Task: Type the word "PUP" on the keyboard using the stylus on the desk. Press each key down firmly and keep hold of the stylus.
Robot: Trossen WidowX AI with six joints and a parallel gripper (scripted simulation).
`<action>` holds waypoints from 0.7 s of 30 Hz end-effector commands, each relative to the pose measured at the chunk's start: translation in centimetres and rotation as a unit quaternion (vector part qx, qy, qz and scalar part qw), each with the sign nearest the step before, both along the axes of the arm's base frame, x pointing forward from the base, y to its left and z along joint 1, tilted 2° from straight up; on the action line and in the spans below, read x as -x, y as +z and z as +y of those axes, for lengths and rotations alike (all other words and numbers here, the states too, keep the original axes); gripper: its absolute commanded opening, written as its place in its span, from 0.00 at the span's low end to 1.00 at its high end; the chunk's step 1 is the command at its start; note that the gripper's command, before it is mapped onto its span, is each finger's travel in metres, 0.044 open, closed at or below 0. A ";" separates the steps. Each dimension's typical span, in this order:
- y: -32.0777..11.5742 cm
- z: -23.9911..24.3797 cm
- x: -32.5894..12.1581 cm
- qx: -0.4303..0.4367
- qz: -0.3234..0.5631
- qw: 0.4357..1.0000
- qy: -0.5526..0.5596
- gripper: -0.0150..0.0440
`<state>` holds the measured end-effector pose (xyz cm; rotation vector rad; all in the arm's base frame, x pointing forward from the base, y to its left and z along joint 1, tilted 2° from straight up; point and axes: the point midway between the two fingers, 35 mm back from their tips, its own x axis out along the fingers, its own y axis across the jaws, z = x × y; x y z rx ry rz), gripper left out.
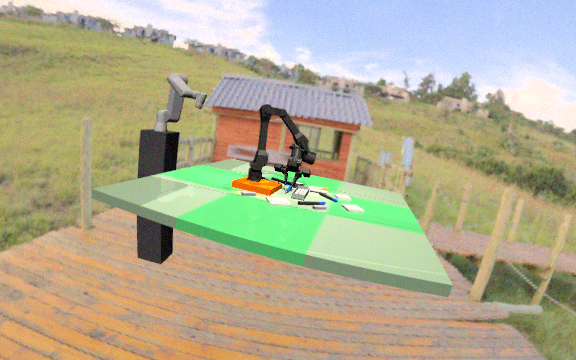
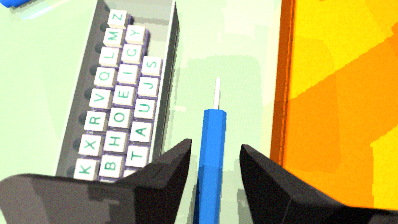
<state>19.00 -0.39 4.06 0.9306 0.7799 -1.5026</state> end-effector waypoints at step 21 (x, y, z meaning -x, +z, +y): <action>-2.4 0.0 -0.1 0.003 0.000 1.000 -0.002 0.51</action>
